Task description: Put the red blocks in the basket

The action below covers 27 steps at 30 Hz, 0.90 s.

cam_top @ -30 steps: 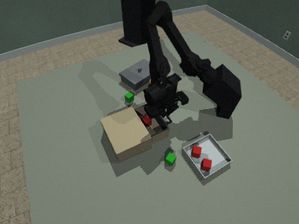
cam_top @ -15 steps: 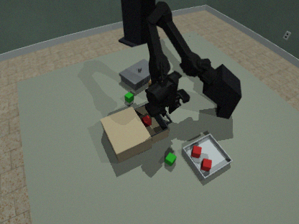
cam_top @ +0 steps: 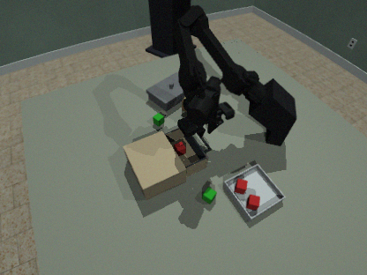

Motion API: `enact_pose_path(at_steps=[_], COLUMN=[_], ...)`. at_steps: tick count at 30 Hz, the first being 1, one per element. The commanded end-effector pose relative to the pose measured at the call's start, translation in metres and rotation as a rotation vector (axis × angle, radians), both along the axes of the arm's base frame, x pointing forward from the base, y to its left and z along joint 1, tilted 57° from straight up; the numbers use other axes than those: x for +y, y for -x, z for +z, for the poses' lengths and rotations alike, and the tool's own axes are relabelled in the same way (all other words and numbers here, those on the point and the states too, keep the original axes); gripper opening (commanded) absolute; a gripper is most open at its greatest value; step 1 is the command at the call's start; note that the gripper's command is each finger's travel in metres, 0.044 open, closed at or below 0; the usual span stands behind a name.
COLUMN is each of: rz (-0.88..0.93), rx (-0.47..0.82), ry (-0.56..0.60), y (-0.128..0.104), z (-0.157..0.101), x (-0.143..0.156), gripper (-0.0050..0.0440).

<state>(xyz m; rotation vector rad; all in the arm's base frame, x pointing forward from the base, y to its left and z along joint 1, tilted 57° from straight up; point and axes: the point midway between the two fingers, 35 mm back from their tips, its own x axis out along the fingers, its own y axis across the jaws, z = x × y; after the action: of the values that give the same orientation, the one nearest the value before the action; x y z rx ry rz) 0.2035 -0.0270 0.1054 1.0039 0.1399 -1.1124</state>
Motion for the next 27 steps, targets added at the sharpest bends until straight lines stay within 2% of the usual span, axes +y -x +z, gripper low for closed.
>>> enact_pose_path(at_steps=[1, 18, 19, 21, 27], rz=[0.001, 0.001, 0.038, 0.111, 0.332], rx=[-0.006, -0.006, 0.039, 0.130, 0.402], ry=[0.001, 0.001, 0.033, 0.097, 0.291], y=[0.004, 0.020, 0.014, 0.003, -0.005], z=[0.008, 0.026, 0.034, 0.045, 0.054], x=[0.008, 0.031, 0.030, 0.030, 0.029], gripper=[0.0148, 0.0148, 0.0262, 0.0262, 0.0262])
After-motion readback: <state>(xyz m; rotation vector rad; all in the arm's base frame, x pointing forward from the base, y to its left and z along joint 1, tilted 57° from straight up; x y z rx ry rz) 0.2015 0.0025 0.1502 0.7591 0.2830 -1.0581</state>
